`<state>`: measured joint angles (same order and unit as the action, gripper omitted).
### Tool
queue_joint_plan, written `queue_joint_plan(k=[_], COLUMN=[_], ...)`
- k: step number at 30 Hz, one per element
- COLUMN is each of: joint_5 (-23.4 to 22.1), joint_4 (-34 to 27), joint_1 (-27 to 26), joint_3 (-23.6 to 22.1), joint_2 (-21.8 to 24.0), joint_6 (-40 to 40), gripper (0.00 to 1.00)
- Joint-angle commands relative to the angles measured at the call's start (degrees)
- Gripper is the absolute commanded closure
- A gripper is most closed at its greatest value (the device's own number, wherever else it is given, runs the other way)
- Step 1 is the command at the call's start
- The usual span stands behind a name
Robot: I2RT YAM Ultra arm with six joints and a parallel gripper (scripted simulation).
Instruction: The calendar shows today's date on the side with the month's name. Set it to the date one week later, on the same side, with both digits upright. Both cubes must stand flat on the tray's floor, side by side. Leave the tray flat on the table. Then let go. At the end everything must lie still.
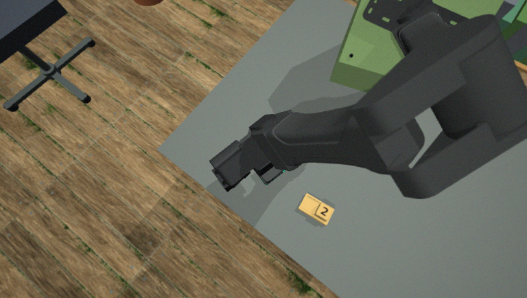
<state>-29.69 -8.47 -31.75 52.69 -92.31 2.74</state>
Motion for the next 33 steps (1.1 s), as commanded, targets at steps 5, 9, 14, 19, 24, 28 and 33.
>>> queue_joint_plan(k=[5,9,14,19,24,28,33], joint_5=[-0.1,-0.1,-0.1,-0.1,-0.1,-0.1,-0.1], joint_4=[-0.6,-0.6,-0.6,-0.6,-0.6,-0.7,-0.7], joint_1=[-0.5,-0.5,-0.5,-0.5,-0.5,-0.5,-0.6], joint_3=[0.0,0.0,0.0,0.0,0.0,0.1,0.1], joint_2=[0.4,0.4,0.4,0.4,0.4,0.4,0.4], joint_6=[-0.2,-0.2,-0.2,-0.2,2.2,11.3,22.1], gripper=[0.0,0.0,0.0,0.0,0.0,0.0,0.0])
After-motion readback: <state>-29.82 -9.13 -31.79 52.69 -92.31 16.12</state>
